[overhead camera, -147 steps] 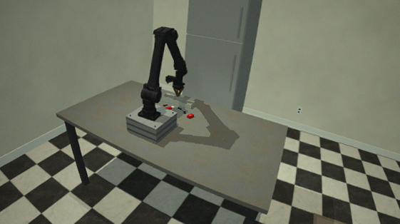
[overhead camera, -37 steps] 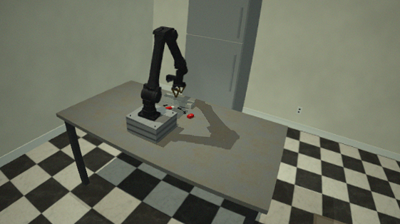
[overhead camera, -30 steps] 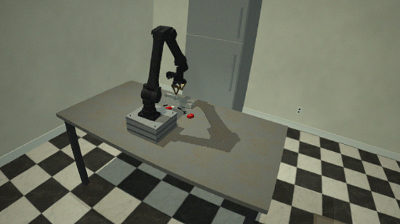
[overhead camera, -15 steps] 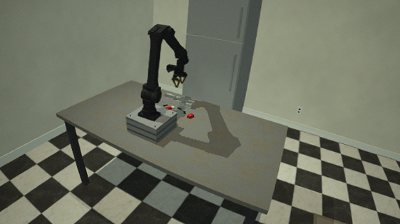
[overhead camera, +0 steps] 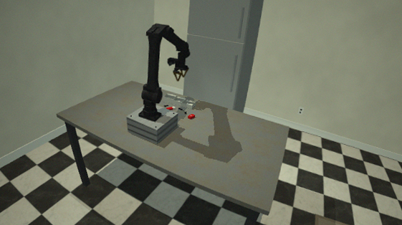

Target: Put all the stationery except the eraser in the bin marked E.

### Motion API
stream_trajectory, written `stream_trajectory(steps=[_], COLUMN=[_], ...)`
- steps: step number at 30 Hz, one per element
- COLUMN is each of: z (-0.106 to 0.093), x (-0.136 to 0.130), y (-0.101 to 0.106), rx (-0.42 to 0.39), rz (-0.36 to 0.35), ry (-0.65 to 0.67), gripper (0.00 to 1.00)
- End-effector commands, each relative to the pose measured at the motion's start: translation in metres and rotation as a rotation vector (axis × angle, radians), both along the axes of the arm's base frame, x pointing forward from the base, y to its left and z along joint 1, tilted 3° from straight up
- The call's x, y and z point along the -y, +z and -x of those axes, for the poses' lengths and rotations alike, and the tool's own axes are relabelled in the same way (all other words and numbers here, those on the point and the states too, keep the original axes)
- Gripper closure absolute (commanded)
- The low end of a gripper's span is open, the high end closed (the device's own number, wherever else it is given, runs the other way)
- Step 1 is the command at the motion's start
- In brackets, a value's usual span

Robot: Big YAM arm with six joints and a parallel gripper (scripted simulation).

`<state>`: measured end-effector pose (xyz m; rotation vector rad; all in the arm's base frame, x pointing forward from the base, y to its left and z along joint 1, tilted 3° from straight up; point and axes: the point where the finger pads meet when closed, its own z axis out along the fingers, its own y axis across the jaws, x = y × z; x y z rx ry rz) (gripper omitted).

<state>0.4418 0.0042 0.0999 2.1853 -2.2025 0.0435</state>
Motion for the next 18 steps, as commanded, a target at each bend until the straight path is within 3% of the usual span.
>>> stream_trajectory(steps=[1, 2, 4, 6, 18], z=[-0.016, 0.005, 0.005, -0.009, -0.010], x=[-0.005, -0.004, -0.004, -0.002, -0.002], y=[0.022, 0.003, 0.003, 0.017, 0.017], rx=[0.032, -0.023, -0.022, 0.026, 0.026], rz=[-0.007, -0.005, -0.005, -0.005, -0.005], ry=[-0.007, -0.007, -0.004, -0.001, -0.001], gripper=[0.00, 0.00, 0.00, 0.00, 0.00])
